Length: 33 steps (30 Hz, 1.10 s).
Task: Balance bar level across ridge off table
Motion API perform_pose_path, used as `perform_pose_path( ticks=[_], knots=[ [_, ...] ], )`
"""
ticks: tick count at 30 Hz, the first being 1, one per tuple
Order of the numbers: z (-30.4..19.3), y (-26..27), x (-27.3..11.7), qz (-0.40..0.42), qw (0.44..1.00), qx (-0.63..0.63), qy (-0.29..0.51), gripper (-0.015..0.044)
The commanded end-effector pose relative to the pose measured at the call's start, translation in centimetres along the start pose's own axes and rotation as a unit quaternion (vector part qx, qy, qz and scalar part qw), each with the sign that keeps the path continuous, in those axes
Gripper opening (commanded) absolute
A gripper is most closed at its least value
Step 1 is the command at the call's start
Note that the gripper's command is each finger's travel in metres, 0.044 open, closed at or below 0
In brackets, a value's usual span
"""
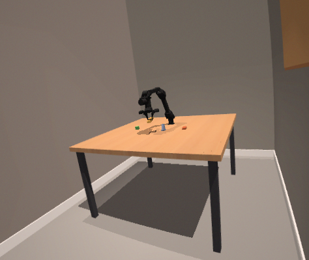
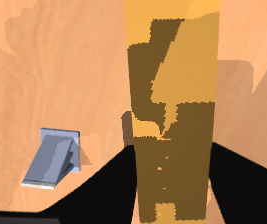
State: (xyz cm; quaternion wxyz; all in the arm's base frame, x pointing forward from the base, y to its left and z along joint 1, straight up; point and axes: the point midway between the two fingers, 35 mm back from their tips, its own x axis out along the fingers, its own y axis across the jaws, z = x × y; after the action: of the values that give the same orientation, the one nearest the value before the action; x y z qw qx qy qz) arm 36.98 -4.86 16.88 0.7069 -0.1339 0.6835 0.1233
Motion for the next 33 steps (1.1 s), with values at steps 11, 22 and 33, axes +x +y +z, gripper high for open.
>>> perform_pose_path(
  ticks=[11,22,33],
  knots=[
    [-1.3,5.5,-0.3,0.004,0.999,0.033,-0.001,0.0],
    [-3.0,9.3,-0.1,0.006,0.998,0.059,0.0,0.0],
    [-3.8,10.6,0.5,0.007,0.998,0.069,0.0,0.0]
  ],
)
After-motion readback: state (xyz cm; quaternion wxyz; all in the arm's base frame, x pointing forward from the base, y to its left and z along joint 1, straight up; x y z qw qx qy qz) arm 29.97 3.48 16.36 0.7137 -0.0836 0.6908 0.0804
